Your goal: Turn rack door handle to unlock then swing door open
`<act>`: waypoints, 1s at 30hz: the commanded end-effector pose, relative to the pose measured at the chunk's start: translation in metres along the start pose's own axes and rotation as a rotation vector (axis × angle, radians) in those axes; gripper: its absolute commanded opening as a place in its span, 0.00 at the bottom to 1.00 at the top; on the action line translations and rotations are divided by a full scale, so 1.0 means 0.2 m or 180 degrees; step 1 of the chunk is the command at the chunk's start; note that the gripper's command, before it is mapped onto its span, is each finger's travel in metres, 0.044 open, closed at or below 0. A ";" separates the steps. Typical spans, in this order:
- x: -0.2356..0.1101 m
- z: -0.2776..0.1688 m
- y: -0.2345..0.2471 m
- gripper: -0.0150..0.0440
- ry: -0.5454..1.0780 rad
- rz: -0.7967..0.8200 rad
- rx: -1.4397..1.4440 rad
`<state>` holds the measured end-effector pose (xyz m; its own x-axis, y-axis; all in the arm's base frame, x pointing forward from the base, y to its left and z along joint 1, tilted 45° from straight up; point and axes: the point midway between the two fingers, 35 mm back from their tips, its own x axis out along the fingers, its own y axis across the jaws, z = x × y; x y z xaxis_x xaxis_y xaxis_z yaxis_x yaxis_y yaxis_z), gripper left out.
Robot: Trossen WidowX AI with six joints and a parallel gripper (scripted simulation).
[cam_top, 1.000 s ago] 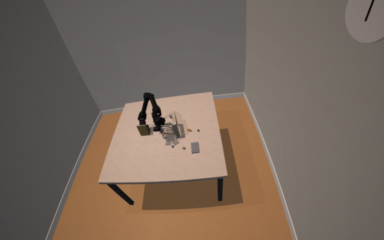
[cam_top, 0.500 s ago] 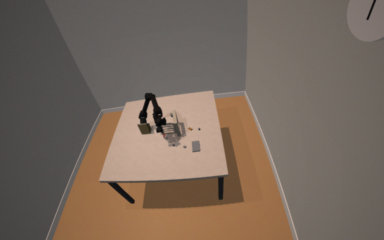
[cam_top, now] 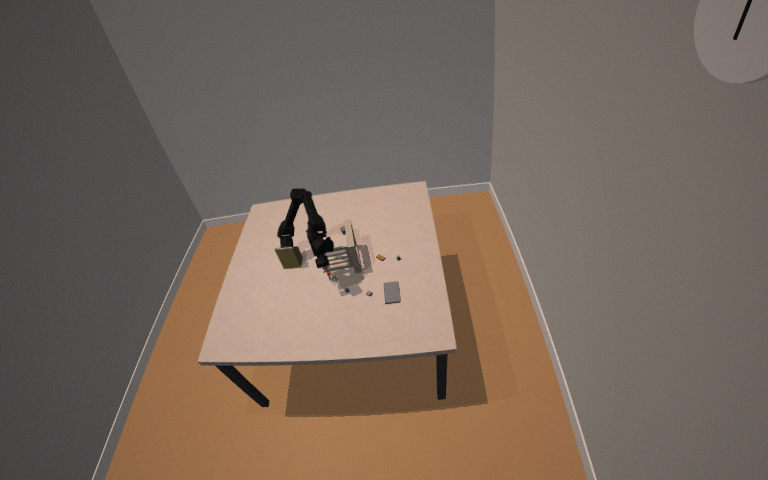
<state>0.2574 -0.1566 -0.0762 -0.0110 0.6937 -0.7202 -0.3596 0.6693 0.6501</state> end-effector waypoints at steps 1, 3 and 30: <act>0.00 0.00 -0.01 0.29 0.0014 -0.0003 -0.0062; 0.00 0.00 -0.01 0.29 0.0014 -0.0003 -0.0062; -0.06 0.01 -0.02 0.75 0.0016 -0.0005 -0.0060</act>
<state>0.2588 -0.1621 -0.0720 -0.0123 0.6964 -0.7176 -0.3720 0.6629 0.6497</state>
